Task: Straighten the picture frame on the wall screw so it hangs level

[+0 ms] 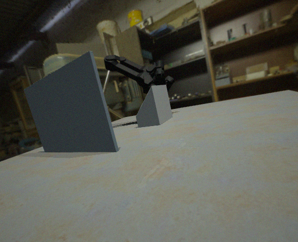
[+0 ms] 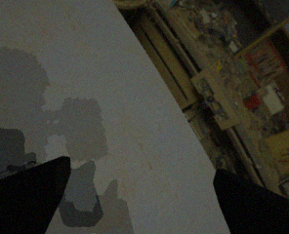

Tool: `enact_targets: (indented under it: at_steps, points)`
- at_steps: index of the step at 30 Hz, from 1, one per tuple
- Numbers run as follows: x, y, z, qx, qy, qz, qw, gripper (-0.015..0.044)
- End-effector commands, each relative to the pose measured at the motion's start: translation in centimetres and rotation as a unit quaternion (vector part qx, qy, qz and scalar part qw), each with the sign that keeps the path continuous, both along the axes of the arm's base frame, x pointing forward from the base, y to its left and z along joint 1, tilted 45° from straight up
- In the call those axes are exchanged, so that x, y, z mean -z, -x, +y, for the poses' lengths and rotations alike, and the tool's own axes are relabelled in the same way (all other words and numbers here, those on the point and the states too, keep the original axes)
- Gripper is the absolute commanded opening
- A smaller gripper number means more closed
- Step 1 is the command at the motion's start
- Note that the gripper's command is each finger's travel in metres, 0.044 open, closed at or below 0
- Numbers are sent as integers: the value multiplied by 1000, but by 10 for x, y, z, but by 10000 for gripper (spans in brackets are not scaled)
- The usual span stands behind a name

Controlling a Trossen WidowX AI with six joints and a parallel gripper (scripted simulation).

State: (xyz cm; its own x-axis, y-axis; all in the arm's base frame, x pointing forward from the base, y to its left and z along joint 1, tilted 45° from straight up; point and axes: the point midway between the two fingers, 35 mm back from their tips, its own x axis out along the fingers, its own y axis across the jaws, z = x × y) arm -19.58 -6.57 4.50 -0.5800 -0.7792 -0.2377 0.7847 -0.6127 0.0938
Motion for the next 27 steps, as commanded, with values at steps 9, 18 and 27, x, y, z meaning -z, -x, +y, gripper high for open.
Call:
enact_targets:
  at_steps: [9,18,27]
  points:
    - [-14,18,85,214,36,-27,976,260]
    - [-32,-10,187,454,93,-36,886,260]
    - [-53,-83,263,659,155,-15,736,260]
